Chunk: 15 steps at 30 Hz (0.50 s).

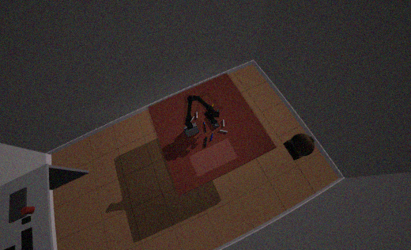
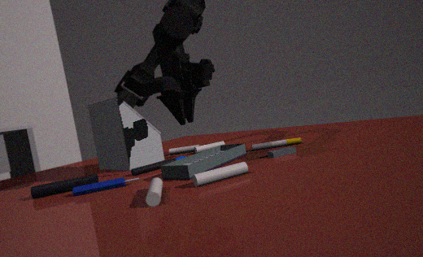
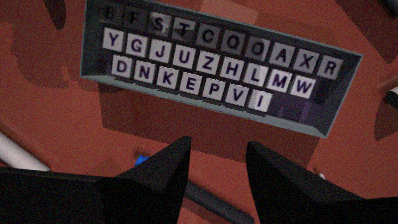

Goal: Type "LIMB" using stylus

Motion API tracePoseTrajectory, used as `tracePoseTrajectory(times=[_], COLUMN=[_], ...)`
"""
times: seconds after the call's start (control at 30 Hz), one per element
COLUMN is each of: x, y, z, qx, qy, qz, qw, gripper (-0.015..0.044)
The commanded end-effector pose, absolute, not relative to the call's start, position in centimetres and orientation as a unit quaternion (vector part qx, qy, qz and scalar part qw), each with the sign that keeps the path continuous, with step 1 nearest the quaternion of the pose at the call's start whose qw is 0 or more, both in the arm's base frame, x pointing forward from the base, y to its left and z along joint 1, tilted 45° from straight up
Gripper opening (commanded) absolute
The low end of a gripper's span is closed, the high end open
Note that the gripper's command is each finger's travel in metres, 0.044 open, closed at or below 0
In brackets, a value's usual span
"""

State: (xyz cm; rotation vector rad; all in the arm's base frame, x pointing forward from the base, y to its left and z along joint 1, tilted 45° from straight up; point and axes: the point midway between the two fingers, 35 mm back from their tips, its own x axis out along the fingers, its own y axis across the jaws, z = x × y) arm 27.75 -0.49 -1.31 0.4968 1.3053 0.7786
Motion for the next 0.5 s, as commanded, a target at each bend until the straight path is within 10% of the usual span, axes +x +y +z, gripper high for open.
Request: tracePoseTrajectory(times=[0.0,0.47], x=[26.8,21.8], y=[-4.9,-9.8], z=[-5.8,-13.5], qx=[0.191,0.129], qy=[0.511,0.348], qz=[0.421,0.49], qw=[0.724,0.789], gripper=[0.015,0.015])
